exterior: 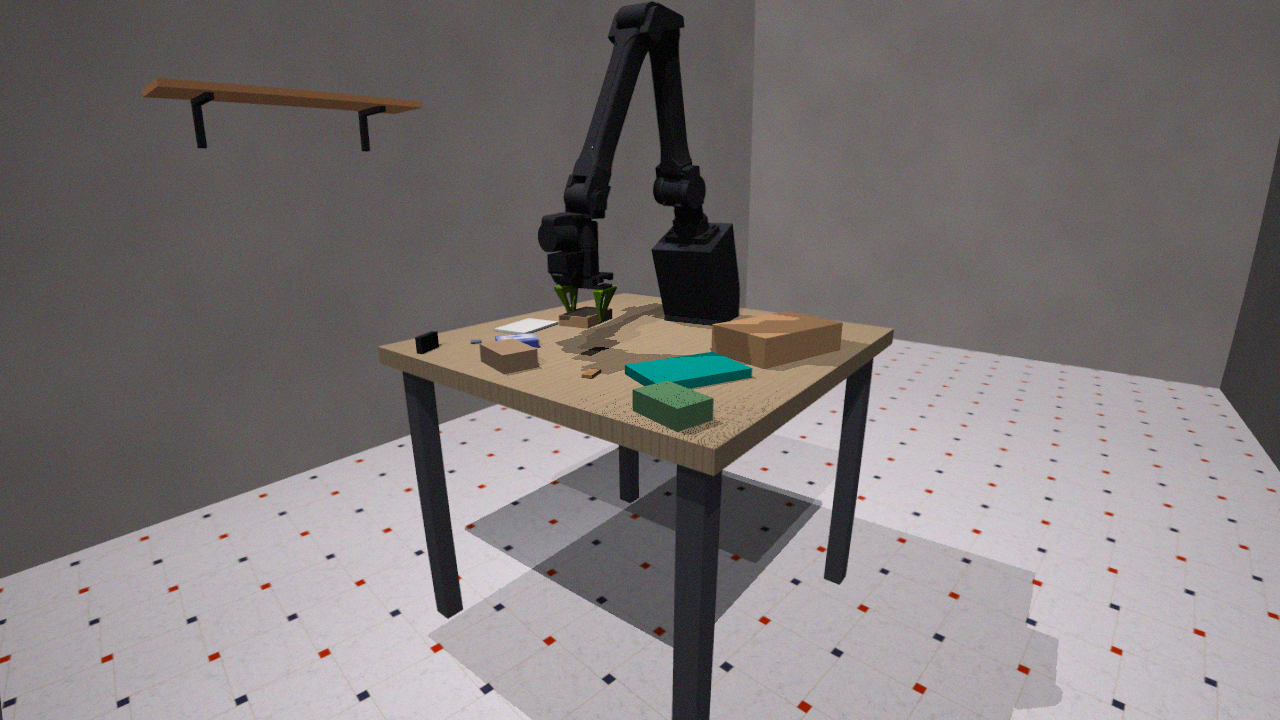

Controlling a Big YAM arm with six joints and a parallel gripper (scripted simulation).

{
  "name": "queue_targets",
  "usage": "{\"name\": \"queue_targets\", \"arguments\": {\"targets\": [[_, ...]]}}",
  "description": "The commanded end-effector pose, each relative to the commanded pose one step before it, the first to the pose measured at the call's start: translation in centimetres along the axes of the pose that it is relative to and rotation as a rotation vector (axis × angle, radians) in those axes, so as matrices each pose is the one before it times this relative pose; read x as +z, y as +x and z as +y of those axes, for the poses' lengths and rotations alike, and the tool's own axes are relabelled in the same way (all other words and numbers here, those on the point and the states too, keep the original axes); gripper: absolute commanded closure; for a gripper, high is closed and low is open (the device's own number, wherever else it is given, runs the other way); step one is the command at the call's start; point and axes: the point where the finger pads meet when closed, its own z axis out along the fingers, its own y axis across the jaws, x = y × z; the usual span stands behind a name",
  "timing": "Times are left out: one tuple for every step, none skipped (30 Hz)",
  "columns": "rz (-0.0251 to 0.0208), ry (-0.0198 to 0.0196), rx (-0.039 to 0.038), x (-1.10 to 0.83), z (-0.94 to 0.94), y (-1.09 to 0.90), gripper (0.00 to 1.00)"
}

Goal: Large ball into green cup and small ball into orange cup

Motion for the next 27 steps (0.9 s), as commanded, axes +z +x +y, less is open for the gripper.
{"name": "queue_targets", "arguments": {"targets": [[-0.05244,0.02075,0.00664,-1.324,-1.158,-1.614,0.31],[0.00000,0.00000,0.00000,0.000,0.000,0.000,0.31],[0.00000,0.00000,0.00000,0.000,0.000,0.000,0.31],[-0.00001,0.00000,0.00000,0.000,0.000,0.000,0.31],[-0.00071,0.00052,0.00028,0.014,0.003,0.025,0.31],[0.00000,0.00000,0.00000,0.000,0.000,0.000,0.31],[0.00001,0.00000,0.00000,0.000,0.000,0.000,0.31],[0.00249,-0.02016,-0.00609,-0.135,-0.133,-0.513,0.31],[0.01709,-0.02247,0.00206,0.574,0.051,0.483,0.31],[0.01320,-0.02117,0.00190,0.448,0.028,0.375,0.31],[-0.00002,-0.01659,-0.00007,0.004,-0.029,0.005,0.31],[0.00000,-0.01642,-0.00006,0.005,-0.028,0.006,0.31],[-0.00001,-0.01635,-0.00006,0.005,-0.028,0.006,0.31],[-0.00002,-0.01635,-0.00005,0.005,-0.028,0.007,0.31],[-0.00003,-0.01640,-0.00005,0.005,-0.027,0.008,0.31],[-0.00004,-0.01648,-0.00004,0.005,-0.027,0.008,0.31],[-0.00003,-0.01656,-0.00004,0.005,-0.027,0.009,0.31],[-0.00001,-0.01664,-0.00003,0.006,-0.027,0.009,0.31],[0.00000,0.00000,0.00000,0.000,0.000,0.000,0.31],[0.00000,0.00000,0.00000,0.000,0.000,0.000,0.31],[-0.04205,0.00714,-0.01023,-0.635,0.323,0.302,0.31],[-0.01674,-0.00385,-0.00167,0.003,-0.007,0.021,0.31],[-0.01659,-0.00412,-0.00166,0.003,-0.007,0.021,0.31],[-0.01643,-0.00428,-0.00164,0.002,-0.007,0.021,0.31],[-0.01632,-0.00437,-0.00163,0.002,-0.007,0.021,0.31],[-0.01627,-0.00440,-0.00162,0.002,-0.007,0.022,0.31],[-0.01628,-0.00441,-0.00163,0.002,-0.007,0.022,0.31]]}}
